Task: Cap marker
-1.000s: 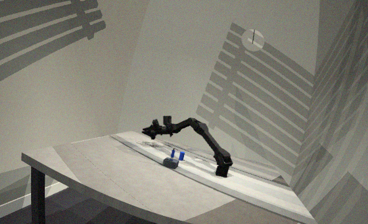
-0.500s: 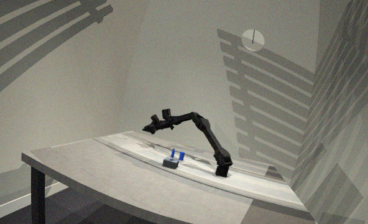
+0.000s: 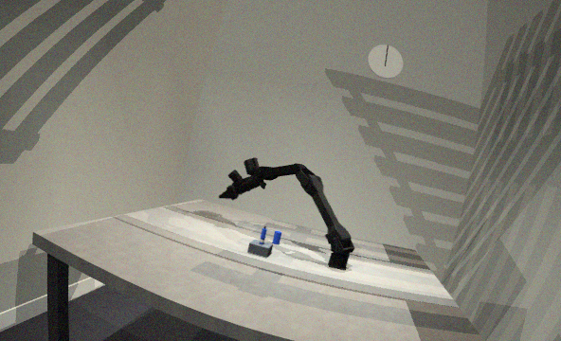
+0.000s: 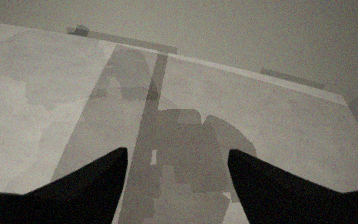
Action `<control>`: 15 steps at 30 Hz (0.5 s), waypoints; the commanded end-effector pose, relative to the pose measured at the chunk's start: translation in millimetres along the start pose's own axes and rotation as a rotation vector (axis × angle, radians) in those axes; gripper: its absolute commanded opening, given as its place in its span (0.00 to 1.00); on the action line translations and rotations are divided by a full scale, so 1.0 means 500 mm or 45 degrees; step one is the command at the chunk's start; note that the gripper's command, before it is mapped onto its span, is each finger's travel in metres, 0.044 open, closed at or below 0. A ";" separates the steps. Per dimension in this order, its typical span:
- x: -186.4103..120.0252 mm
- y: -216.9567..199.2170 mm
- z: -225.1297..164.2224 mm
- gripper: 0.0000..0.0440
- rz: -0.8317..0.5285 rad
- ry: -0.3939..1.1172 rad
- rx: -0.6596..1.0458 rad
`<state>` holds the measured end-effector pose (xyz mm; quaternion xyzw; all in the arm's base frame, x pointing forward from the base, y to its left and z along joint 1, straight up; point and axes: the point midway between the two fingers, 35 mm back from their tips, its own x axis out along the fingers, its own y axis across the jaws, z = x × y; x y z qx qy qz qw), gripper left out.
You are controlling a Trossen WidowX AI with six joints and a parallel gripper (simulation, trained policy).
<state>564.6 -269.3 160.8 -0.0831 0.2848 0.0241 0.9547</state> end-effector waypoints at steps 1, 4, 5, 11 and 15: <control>-0.006 0.015 -0.011 0.65 -0.006 0.066 0.028; -0.016 0.027 -0.013 0.65 -0.013 0.117 0.041; -0.020 0.031 -0.014 0.66 -0.016 0.134 0.045; -0.041 0.057 -0.022 0.67 -0.026 0.235 0.067; -0.057 0.074 -0.029 0.68 -0.031 0.302 0.079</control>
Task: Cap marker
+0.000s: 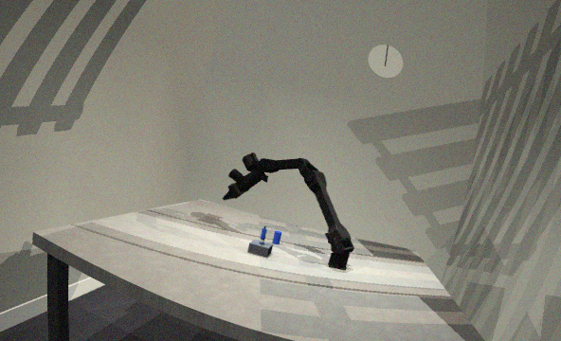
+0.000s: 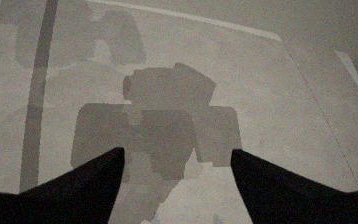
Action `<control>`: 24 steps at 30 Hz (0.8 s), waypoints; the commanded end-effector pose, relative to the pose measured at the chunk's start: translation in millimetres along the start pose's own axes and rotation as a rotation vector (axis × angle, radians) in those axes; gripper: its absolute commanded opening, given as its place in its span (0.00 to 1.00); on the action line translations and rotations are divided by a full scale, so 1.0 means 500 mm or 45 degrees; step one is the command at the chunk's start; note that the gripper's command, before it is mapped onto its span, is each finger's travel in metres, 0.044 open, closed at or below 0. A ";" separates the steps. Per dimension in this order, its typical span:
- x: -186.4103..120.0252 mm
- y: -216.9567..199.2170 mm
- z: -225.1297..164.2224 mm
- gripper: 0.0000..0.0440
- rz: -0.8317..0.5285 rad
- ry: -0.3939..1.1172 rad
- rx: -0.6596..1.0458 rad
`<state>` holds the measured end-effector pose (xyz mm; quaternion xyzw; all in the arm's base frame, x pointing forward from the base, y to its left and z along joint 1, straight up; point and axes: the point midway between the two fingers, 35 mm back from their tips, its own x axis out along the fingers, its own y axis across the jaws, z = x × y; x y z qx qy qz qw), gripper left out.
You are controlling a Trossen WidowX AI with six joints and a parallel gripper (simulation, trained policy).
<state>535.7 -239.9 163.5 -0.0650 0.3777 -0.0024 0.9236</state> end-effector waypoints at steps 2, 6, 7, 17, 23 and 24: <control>-0.010 0.018 -0.020 0.68 -0.002 0.082 0.022; -0.025 0.035 -0.033 0.69 -0.005 0.149 0.032; -0.028 0.039 -0.037 0.69 -0.005 0.165 0.034; -0.067 0.078 -0.075 0.70 -0.005 0.332 0.055; -0.091 0.101 -0.102 0.70 -0.003 0.431 0.067; -0.095 0.105 -0.106 0.70 -0.002 0.448 0.069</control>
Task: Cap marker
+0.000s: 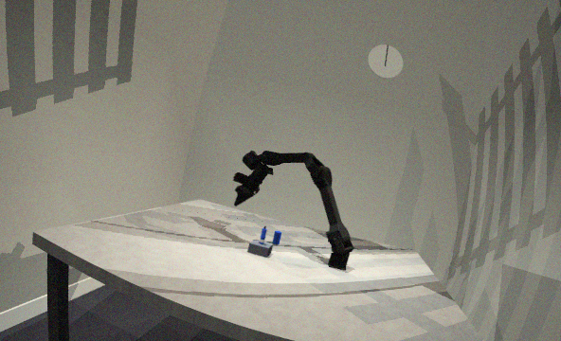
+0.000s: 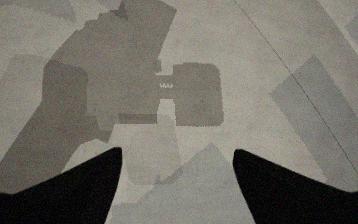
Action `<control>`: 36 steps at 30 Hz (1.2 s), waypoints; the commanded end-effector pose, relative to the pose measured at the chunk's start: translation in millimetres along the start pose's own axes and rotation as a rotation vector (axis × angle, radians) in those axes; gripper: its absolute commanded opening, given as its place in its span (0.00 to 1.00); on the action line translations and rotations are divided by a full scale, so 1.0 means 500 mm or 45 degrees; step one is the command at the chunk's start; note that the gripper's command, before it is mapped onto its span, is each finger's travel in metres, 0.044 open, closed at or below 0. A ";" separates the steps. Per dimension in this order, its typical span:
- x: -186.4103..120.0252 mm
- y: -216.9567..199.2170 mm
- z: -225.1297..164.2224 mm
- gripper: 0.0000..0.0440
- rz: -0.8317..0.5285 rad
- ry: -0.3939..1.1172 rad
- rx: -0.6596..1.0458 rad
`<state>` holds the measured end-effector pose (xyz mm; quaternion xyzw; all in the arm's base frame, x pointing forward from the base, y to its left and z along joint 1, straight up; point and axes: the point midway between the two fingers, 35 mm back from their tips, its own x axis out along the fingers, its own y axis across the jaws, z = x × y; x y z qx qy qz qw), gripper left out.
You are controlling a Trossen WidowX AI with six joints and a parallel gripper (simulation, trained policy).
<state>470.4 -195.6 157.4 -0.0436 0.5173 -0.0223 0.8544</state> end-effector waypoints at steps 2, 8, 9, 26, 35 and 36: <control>-0.005 0.016 -0.030 0.71 0.002 0.081 0.015; -0.020 0.036 -0.065 0.71 0.005 0.181 0.026; -0.023 0.039 -0.072 0.71 0.005 0.197 0.027; -0.064 0.093 -0.176 0.71 0.034 0.466 0.054; -0.080 0.118 -0.229 0.71 0.076 0.592 0.067; -0.081 0.121 -0.235 0.71 0.081 0.606 0.068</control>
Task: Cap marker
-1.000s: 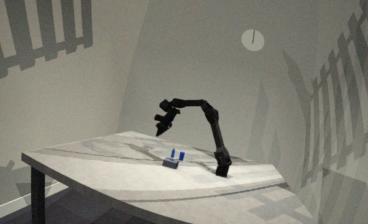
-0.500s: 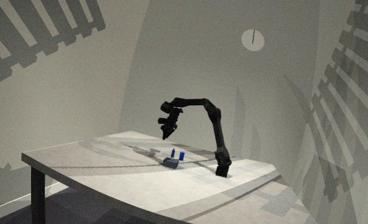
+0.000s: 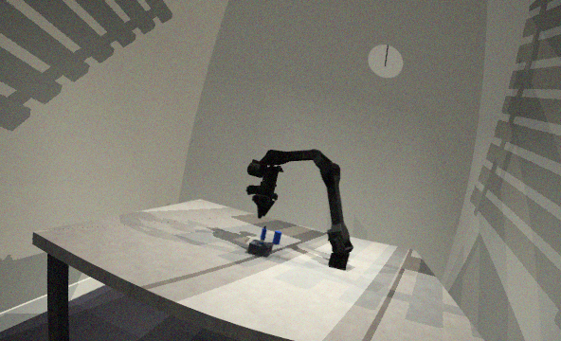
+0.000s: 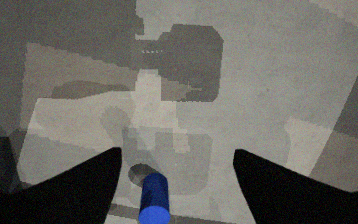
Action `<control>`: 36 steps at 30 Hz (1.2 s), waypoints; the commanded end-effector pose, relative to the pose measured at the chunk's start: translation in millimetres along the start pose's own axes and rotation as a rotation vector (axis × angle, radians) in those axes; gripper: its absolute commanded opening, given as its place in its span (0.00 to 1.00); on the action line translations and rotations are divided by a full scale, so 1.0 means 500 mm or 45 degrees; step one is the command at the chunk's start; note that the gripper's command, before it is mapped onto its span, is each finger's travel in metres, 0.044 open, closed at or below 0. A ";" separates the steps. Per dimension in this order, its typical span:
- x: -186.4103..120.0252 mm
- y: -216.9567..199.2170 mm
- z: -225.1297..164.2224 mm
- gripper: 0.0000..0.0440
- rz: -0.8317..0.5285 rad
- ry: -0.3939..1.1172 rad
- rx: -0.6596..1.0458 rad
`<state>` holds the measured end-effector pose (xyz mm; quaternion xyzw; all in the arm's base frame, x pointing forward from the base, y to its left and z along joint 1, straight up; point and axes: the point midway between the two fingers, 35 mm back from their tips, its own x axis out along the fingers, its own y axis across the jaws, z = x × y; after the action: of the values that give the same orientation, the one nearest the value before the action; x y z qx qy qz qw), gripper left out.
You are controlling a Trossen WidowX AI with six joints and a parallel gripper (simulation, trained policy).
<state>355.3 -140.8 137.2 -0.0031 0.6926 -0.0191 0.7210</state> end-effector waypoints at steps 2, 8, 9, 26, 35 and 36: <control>0.011 0.009 -0.028 0.71 0.021 0.067 0.009; 0.022 0.019 -0.060 0.70 0.059 0.136 0.009; 0.024 0.021 -0.065 0.70 0.066 0.146 0.009; 0.068 0.033 -0.138 0.65 0.176 0.283 -0.013; 0.111 0.035 -0.163 0.61 0.219 0.328 -0.050; 0.115 0.036 -0.165 0.61 0.222 0.332 -0.056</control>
<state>279.8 -124.7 83.6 0.0424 0.7737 0.0487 0.6302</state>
